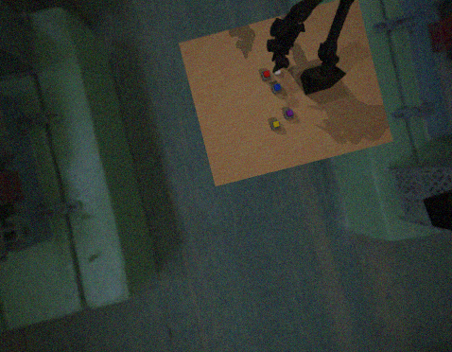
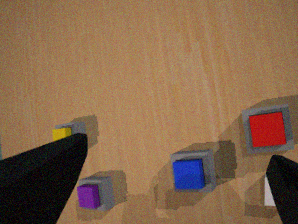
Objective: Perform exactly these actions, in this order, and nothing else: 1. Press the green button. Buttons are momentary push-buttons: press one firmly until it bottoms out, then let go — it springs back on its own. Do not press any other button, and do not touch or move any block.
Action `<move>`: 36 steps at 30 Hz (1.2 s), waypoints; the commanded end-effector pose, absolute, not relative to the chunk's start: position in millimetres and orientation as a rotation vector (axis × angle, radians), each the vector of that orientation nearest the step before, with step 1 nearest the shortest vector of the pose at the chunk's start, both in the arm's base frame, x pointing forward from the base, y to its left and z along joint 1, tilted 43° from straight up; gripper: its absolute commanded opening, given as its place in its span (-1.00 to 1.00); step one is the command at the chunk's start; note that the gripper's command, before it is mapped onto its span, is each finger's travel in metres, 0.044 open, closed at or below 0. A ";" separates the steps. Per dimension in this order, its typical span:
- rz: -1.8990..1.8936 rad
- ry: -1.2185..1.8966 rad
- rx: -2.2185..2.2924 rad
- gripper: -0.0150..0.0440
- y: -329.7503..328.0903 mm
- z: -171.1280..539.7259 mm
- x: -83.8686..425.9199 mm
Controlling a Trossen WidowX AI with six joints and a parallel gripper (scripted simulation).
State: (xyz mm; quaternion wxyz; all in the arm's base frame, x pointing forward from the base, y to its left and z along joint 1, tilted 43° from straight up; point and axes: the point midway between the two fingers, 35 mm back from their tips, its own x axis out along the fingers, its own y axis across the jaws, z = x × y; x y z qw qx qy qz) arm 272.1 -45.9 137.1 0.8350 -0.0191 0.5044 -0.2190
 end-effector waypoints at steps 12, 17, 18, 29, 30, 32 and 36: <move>-0.683 1.498 -0.499 0.78 -144.8 145.1 157.1; -0.684 1.497 -0.499 0.33 -180.2 107.6 155.1; -0.685 1.496 -0.502 0.24 -184.5 103.6 153.9; -0.686 1.496 -0.502 -0.42 -185.9 102.3 153.4; -0.686 1.496 -0.502 -0.42 -185.9 102.3 153.4; -0.686 1.496 -0.502 -0.42 -185.9 102.3 153.4; -0.685 1.496 -0.502 -0.42 -187.5 100.6 153.5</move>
